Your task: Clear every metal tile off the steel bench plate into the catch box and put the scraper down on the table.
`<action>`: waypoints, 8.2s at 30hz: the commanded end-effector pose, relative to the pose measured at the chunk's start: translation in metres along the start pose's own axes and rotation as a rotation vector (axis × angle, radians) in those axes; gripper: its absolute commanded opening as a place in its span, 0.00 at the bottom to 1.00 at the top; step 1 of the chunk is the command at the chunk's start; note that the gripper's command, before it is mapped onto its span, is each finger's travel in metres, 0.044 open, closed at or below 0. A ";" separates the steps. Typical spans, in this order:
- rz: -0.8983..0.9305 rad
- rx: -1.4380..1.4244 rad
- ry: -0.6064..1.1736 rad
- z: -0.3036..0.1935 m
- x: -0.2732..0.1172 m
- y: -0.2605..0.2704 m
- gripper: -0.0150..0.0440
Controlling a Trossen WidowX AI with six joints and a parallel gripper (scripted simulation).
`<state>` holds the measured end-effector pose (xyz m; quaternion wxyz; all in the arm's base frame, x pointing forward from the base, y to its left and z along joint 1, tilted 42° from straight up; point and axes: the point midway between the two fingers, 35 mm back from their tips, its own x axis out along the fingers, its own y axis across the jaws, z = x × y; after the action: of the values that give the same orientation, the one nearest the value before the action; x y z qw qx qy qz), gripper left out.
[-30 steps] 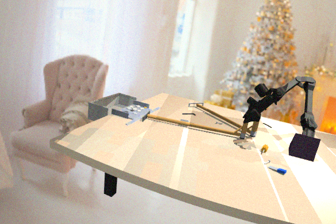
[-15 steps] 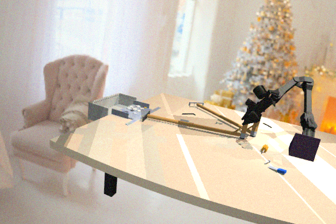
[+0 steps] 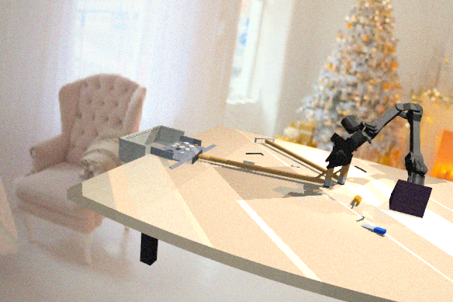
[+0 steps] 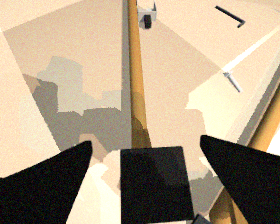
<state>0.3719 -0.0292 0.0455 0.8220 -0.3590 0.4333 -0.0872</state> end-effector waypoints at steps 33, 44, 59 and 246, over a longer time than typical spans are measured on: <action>-0.010 0.005 -0.001 0.002 -0.001 -0.006 0.25; -0.023 0.024 -0.001 0.002 -0.001 -0.019 0.25; -0.043 0.048 -0.002 0.002 -0.001 -0.038 0.25; -0.124 0.146 -0.001 0.006 -0.007 0.003 0.25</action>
<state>0.3645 -0.0213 0.0538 0.8368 -0.3283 0.4011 -0.1761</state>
